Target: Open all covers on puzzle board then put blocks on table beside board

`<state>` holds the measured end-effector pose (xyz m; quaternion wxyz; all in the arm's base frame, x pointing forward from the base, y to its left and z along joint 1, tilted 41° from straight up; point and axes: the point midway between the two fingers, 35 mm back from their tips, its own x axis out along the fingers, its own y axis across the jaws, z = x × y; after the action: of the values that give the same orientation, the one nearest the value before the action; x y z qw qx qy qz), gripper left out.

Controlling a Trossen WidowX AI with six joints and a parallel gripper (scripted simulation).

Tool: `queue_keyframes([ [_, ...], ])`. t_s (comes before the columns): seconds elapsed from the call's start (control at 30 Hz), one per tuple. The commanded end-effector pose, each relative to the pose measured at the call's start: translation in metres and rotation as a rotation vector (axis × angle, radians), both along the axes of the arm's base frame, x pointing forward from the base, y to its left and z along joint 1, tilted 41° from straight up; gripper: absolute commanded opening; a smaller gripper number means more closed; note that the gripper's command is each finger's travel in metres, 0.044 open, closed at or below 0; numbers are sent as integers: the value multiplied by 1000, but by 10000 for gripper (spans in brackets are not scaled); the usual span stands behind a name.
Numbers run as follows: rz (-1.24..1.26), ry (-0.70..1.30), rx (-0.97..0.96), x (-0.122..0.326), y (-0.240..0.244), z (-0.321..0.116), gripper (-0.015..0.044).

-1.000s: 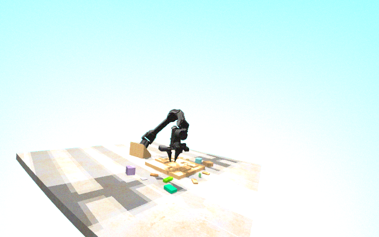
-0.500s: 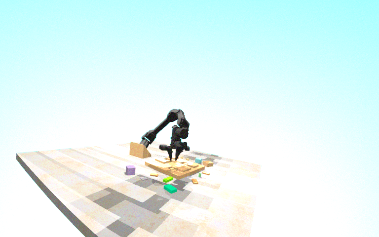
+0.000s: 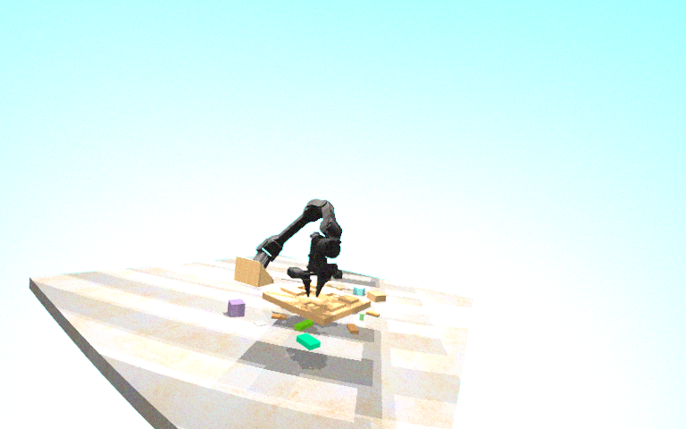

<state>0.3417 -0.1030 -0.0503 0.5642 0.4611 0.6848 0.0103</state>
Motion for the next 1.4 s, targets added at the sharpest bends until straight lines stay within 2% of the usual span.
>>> queue_keyframes([
  [0.0, -4, 2, 4, -1, 1, 0, 144],
  [1.37, -4, 2, 5, 1, 16, -17, 144],
])
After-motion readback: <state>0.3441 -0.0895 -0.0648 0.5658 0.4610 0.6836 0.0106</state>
